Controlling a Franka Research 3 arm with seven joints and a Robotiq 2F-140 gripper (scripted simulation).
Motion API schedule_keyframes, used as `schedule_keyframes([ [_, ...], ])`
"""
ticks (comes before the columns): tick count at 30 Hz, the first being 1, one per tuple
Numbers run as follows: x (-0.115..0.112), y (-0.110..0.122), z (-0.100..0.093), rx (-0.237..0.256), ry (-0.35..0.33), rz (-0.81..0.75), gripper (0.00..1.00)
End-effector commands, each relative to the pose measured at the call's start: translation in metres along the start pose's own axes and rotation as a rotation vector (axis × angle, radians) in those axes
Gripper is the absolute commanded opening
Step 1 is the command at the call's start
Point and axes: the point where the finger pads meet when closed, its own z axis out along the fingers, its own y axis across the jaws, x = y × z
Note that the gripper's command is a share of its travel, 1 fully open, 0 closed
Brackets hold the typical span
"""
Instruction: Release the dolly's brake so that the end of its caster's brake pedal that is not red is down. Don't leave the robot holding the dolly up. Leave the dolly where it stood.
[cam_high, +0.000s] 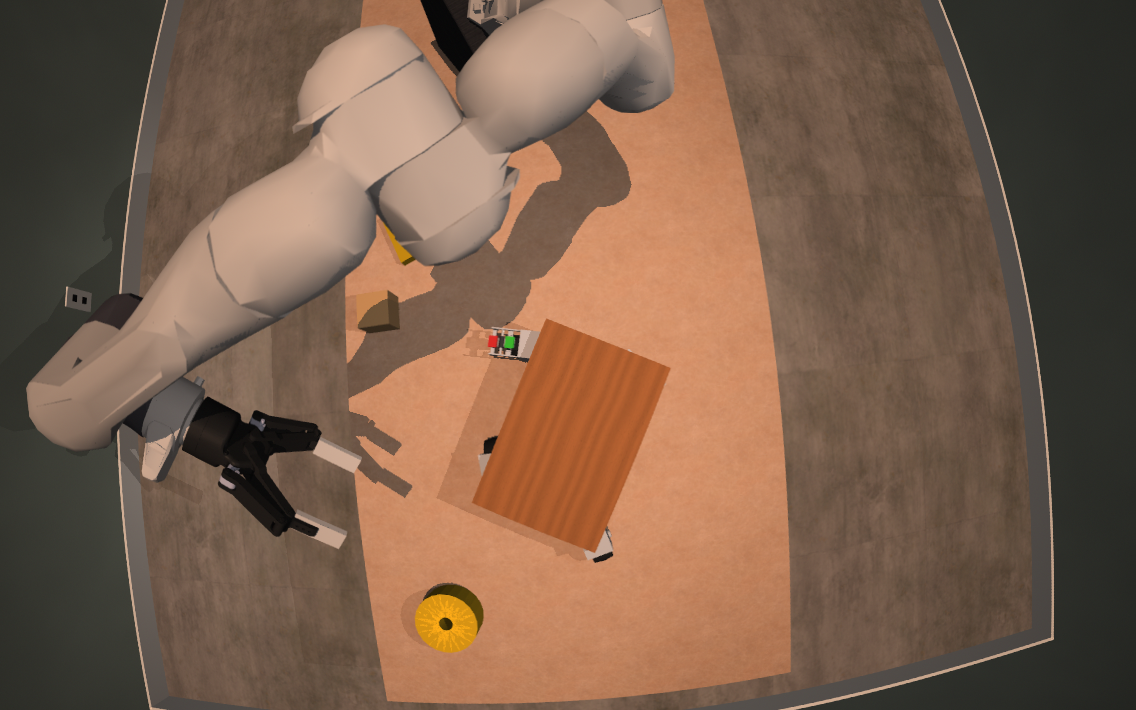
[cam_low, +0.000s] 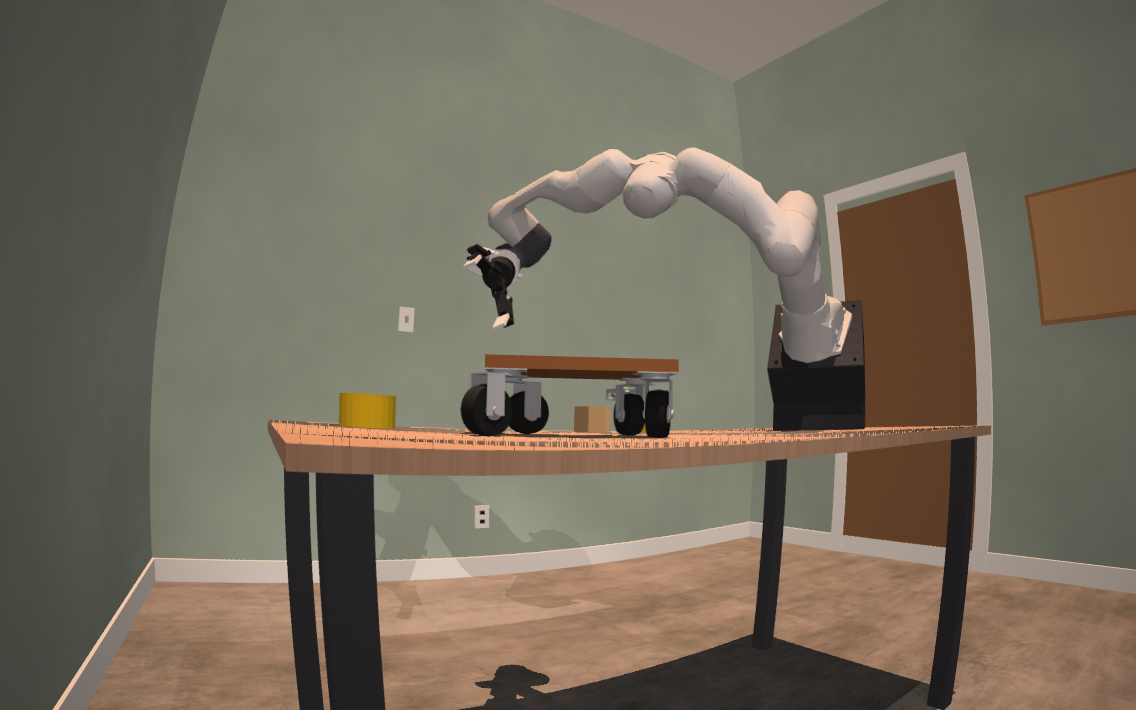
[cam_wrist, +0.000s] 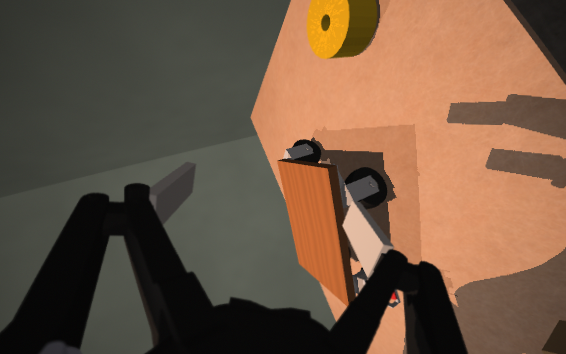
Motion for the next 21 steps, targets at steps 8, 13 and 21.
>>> schedule_keyframes([
  [8, 0.0, -0.0001, -0.0001, 0.0, 0.0, 0.0, 1.0],
  [13, 0.0, -0.0001, -0.0001, 0.0, 0.0, 0.0, 1.0],
  [21, -0.0004, -0.0008, 0.0024, -0.007, 0.002, -0.003, 0.0],
])
